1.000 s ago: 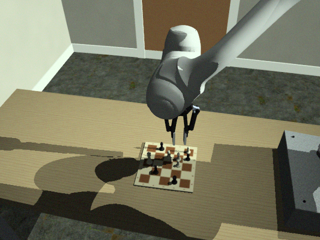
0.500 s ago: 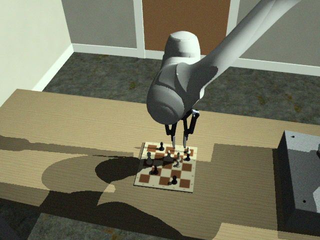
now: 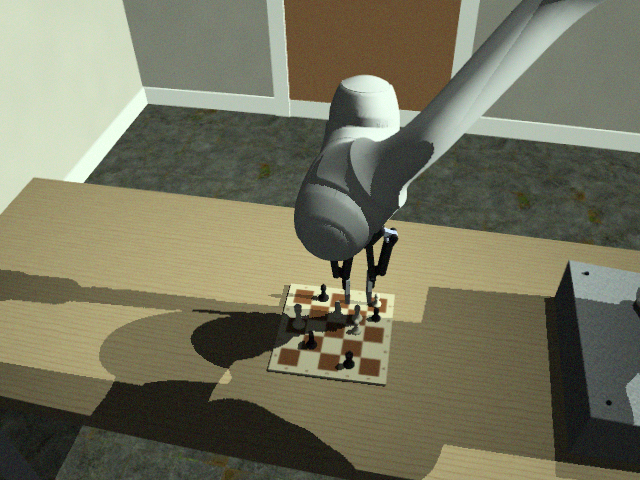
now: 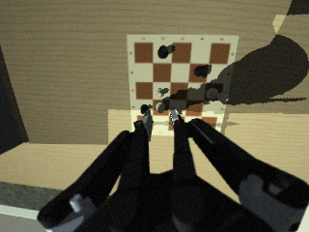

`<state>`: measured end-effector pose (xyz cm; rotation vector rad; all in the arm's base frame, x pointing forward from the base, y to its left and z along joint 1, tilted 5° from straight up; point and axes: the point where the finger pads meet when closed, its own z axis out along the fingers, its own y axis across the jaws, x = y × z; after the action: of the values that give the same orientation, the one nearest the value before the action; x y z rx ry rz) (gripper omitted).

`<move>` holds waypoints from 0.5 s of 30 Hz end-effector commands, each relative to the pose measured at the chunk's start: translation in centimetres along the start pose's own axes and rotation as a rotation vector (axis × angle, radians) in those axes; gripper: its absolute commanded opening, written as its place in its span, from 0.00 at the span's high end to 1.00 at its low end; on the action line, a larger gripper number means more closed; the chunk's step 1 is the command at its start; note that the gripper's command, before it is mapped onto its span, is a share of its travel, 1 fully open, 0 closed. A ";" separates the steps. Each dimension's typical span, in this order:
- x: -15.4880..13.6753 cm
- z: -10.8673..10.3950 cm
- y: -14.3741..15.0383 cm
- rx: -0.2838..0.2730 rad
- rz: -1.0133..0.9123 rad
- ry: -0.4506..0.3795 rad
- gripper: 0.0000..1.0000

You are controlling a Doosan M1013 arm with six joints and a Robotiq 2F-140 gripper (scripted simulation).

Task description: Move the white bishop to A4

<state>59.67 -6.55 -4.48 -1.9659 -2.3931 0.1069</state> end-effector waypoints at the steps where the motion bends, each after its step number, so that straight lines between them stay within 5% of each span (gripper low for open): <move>1: 0.0 0.3 0.0 0.000 0.000 0.000 0.78; 15: 0.0 0.9 0.0 0.000 0.000 0.000 0.78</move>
<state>59.61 -6.57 -5.31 -1.9659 -2.3931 0.1069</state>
